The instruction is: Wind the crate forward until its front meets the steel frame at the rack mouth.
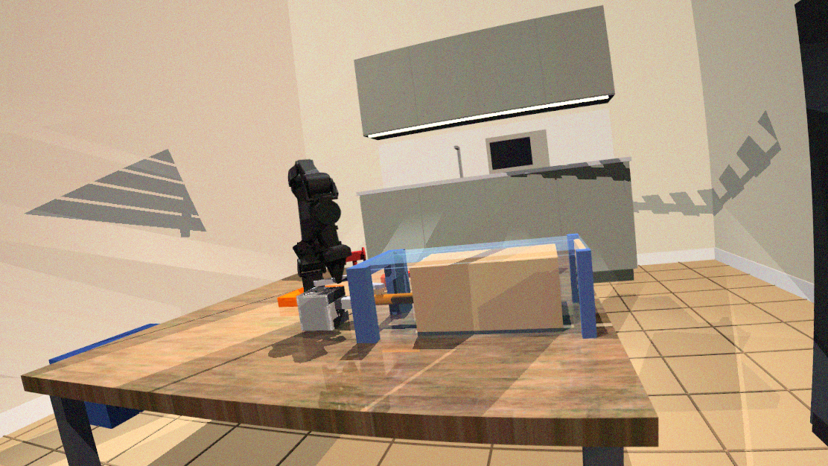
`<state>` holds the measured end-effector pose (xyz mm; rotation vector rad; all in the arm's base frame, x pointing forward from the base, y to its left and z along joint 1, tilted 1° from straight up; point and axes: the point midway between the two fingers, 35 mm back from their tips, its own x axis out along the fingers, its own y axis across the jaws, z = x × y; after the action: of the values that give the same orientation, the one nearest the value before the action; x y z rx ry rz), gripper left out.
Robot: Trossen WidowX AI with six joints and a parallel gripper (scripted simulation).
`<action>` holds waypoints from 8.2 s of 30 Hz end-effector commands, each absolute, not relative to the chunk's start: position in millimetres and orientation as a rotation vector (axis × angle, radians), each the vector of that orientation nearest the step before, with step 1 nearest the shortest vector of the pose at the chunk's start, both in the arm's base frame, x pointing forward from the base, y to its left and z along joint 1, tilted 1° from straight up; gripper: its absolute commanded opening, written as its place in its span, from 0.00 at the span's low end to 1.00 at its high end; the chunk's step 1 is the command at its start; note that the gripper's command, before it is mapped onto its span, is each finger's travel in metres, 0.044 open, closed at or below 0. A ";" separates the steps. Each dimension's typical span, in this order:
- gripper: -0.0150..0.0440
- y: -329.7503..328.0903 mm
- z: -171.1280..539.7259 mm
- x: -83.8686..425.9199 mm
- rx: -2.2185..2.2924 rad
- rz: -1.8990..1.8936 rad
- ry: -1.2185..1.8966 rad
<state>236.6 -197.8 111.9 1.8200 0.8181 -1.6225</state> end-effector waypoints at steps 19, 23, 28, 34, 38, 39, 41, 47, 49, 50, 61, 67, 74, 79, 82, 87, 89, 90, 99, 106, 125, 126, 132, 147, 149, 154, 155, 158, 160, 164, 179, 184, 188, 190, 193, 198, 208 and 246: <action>0.25 -200.9 109.0 240.0 1.891 -1.685 0.738; 0.25 -202.5 108.8 241.4 1.924 -1.713 0.698; 0.25 -204.4 108.8 242.9 1.963 -1.747 0.650; 0.25 -205.5 108.8 243.7 1.984 -1.766 0.623; 0.25 -207.9 109.3 245.3 2.028 -1.805 0.563; 0.25 -207.9 109.3 245.3 2.028 -1.805 0.563; 0.25 -207.9 109.3 245.3 2.028 -1.805 0.563; 0.25 -211.0 109.8 247.0 2.079 -1.849 0.491; 0.25 -211.0 109.8 247.0 2.079 -1.849 0.491; 0.25 -211.2 109.8 247.1 2.082 -1.852 0.486; 0.25 -217.2 110.4 249.5 2.173 -1.930 0.345; 0.25 -218.8 110.4 250.0 2.195 -1.950 0.307; 0.25 -221.3 110.3 250.7 2.228 -1.979 0.248; 0.25 -224.2 110.0 251.3 2.267 -2.013 0.176; 0.25 -224.7 109.9 251.3 2.272 -2.018 0.165; 0.25 -227.7 109.5 251.7 2.310 -2.050 0.090; 0.25 -227.7 109.5 251.7 2.310 -2.050 0.090; 0.25 -228.2 109.4 251.7 2.315 -2.055 0.078; 0.25 -231.4 104.5 252.1 2.354 -2.083 0.000; 0.25 -229.7 101.3 252.2 2.333 -2.065 0.046; 0.25 -231.0 94.9 251.8 2.354 -2.083 0.000; 0.25 -231.0 94.9 251.8 2.354 -2.083 0.000; 0.25 -232.9 94.6 251.6 2.376 -2.102 -0.051; 0.25 -229.6 94.4 251.6 2.339 -2.070 0.033; 0.25 -229.6 94.4 251.6 2.339 -2.070 0.033; 0.25 -227.7 94.2 251.4 2.315 -2.050 0.084; 0.25 -227.8 94.4 251.5 2.314 -2.049 0.087; 0.25 -227.8 94.4 251.5 2.314 -2.049 0.087; 0.25 -227.8 94.3 251.5 2.312 -2.047 0.090; 0.25 -228.7 94.3 251.5 2.324 -2.057 0.066; 0.25 -231.5 94.3 251.6 2.359 -2.087 -0.011; 0.25 -231.5 94.3 251.6 2.359 -2.087 -0.011; 0.25 -231.9 94.3 251.6 2.367 -2.094 -0.029; 0.25 -231.9 94.3 251.6 2.367 -2.094 -0.029; 0.25 -231.9 94.3 251.6 2.367 -2.094 -0.029; 0.25 -231.9 94.3 251.6 2.367 -2.094 -0.029; 0.25 -230.0 94.3 251.6 2.345 -2.075 0.020; 0.25 -228.4 94.3 251.6 2.328 -2.059 0.059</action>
<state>251.4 -230.9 98.3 2.3454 0.0222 -2.0623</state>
